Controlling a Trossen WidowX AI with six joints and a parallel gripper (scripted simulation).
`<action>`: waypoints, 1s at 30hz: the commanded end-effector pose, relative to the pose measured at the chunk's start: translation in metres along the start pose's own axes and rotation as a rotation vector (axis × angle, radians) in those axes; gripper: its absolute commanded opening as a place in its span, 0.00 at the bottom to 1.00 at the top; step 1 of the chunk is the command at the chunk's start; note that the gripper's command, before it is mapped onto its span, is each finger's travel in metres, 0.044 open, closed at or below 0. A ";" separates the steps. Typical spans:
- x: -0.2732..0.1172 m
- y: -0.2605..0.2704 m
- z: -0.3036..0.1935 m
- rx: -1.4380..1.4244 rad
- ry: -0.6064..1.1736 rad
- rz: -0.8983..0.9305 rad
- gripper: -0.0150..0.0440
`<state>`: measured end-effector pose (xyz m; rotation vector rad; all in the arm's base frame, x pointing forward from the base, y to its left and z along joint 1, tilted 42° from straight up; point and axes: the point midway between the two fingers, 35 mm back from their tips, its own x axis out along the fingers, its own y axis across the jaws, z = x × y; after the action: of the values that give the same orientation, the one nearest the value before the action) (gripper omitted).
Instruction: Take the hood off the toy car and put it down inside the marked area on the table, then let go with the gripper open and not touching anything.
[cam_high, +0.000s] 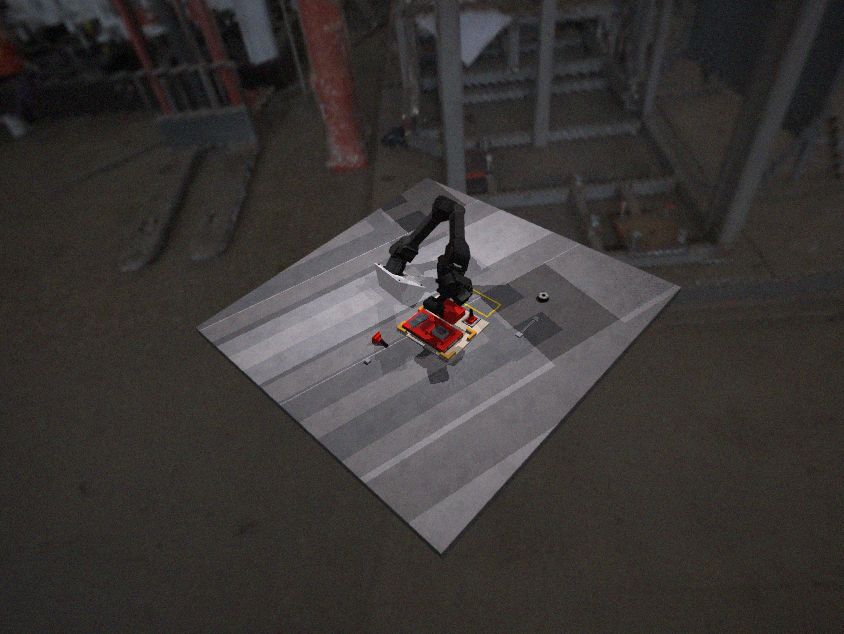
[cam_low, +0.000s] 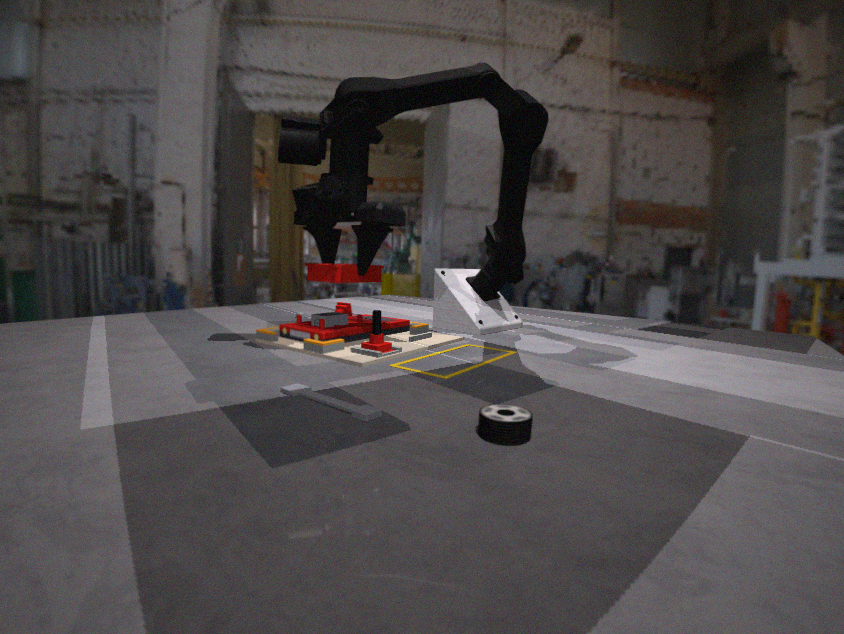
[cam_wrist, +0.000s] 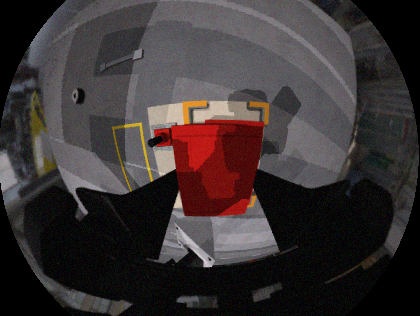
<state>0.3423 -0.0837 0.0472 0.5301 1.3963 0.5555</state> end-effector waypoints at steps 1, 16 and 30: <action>0.001 0.020 -0.001 0.007 0.008 0.007 0.25; -0.003 0.098 -0.010 0.006 0.008 0.006 0.25; -0.005 0.164 -0.033 0.003 0.009 0.019 0.25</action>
<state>0.3089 0.0280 0.1483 0.5332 1.3927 0.5647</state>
